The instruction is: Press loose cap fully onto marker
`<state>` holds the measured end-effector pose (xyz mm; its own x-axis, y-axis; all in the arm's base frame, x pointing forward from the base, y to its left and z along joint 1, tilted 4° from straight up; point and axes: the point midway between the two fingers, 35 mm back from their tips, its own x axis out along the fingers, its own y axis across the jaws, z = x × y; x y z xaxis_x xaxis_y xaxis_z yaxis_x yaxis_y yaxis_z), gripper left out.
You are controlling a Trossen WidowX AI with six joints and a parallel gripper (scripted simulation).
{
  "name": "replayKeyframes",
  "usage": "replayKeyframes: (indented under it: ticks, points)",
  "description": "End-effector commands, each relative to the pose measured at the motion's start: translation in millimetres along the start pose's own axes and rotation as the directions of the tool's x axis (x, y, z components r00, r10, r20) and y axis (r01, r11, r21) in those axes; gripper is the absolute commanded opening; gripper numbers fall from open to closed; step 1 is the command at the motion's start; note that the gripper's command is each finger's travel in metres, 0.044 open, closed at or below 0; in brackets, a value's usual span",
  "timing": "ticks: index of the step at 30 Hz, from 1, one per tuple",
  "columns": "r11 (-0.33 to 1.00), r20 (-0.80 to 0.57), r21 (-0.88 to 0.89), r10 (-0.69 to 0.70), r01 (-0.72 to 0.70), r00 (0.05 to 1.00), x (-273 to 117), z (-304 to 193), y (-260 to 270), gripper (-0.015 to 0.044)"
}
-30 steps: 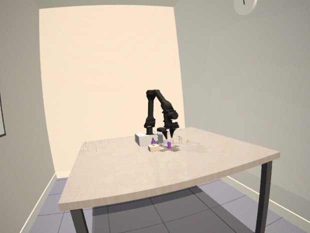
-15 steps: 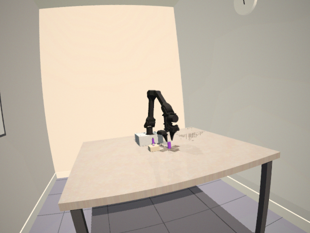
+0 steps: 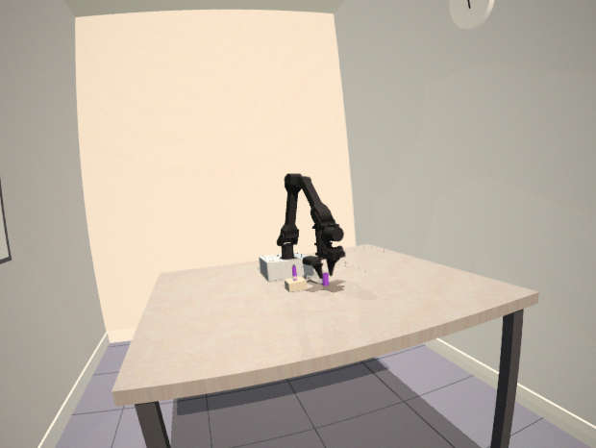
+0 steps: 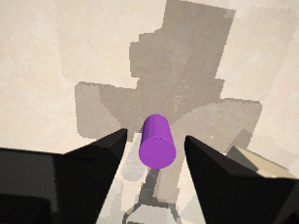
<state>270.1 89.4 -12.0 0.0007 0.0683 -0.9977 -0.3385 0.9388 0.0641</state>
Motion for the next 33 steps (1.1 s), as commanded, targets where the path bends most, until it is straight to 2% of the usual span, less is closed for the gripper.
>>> replayKeyframes:
  ticks: [1,11,15,24,27,33]
  points:
    - [1.0,-0.01,0.007,-0.003,0.003,1.0,10.2,-3.1,-0.6,0.0237]
    - [1.0,-0.01,0.007,-0.003,0.003,1.0,20.3,-4.3,-0.7,0.0237]
    - [1.0,-0.01,0.007,-0.003,0.003,1.0,20.2,-4.3,-1.0,0.0132]
    - [1.0,-0.01,0.007,-0.003,0.003,1.0,20.2,-4.4,-0.7,0.0072]
    - [1.0,-0.01,0.007,-0.003,0.003,1.0,15.8,-3.8,-0.8,0.0]
    - [1.0,-0.01,0.007,-0.003,0.003,1.0,-2.2,-2.1,-0.8,0.0]
